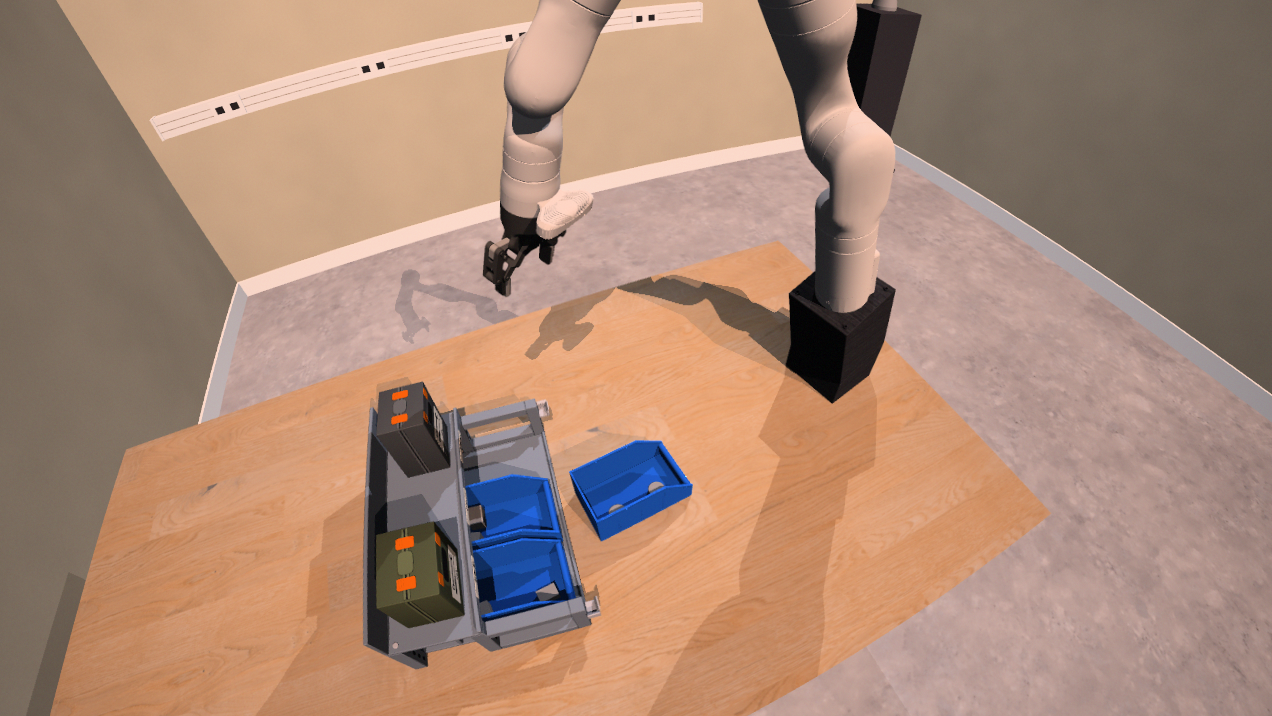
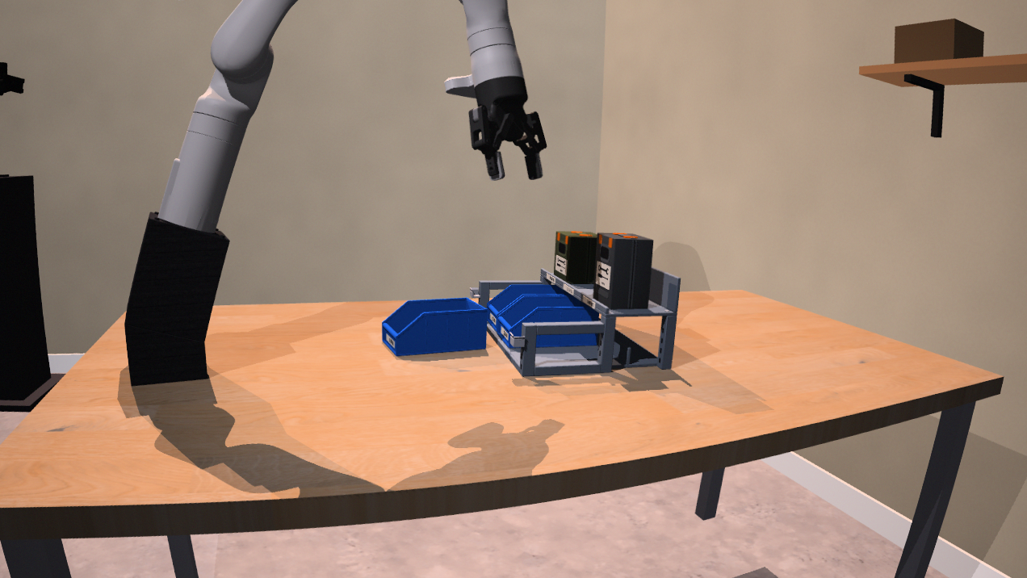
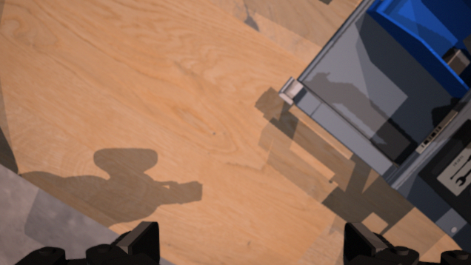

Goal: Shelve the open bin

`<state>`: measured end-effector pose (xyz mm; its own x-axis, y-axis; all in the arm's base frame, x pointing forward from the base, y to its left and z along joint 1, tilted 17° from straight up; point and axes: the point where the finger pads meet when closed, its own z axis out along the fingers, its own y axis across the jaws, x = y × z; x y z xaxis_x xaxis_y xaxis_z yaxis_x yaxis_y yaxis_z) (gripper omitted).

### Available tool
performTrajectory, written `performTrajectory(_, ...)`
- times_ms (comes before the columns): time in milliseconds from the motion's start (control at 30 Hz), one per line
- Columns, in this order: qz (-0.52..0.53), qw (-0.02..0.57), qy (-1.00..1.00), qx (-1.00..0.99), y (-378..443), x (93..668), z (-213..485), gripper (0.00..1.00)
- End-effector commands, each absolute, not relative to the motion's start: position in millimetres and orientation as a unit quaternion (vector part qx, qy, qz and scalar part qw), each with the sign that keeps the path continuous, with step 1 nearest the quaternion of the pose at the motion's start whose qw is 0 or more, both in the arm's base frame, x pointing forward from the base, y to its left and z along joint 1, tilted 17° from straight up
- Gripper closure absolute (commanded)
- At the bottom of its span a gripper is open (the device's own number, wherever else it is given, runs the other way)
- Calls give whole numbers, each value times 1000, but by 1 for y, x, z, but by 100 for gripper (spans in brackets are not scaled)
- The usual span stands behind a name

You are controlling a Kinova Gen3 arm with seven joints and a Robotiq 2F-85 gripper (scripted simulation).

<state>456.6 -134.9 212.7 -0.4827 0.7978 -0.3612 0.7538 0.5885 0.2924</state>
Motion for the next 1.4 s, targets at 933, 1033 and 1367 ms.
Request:
performTrajectory(933, 32, 350, 900, 259, -52, 457, 233, 0)
performTrajectory(1033, 43, 362, 907, 209, -33, 457, 238, 0)
performTrajectory(1367, 33, 399, 905, 141, -4, 457, 245, 0)
